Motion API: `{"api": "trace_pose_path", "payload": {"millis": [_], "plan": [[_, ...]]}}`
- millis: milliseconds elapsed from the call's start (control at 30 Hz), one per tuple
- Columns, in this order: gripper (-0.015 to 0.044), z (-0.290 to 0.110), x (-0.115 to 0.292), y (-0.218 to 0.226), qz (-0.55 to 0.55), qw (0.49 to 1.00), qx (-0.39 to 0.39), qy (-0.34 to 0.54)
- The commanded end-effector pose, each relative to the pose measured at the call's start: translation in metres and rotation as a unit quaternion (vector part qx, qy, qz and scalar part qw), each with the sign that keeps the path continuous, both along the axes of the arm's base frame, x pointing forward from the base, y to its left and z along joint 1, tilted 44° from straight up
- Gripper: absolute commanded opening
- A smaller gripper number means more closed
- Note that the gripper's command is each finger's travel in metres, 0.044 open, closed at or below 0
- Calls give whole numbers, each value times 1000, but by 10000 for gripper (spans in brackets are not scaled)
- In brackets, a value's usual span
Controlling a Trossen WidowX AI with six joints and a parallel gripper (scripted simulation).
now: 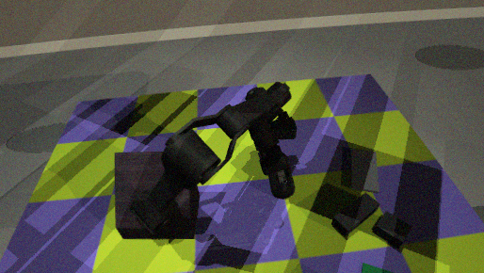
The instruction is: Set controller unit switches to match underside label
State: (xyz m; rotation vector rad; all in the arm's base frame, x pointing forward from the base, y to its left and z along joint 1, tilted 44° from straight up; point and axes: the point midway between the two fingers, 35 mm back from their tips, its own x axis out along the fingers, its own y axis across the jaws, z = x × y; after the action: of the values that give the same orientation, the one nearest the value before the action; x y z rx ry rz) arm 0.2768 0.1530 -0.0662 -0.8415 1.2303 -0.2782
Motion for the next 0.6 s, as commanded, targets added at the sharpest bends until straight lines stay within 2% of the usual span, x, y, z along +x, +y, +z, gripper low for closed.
{"api": "trace_pose_path", "payload": {"millis": [0,200,300,433,567], "plan": [[0,0,0,-1,4,1000,-4,1],[0,0,0,-1,4,1000,-4,1],[79,-2,1,1,-15,1000,4,-10],[184,-11,6,11,-129,988,47,-76],[289,-21,11,21,-247,954,84,-146]]}}
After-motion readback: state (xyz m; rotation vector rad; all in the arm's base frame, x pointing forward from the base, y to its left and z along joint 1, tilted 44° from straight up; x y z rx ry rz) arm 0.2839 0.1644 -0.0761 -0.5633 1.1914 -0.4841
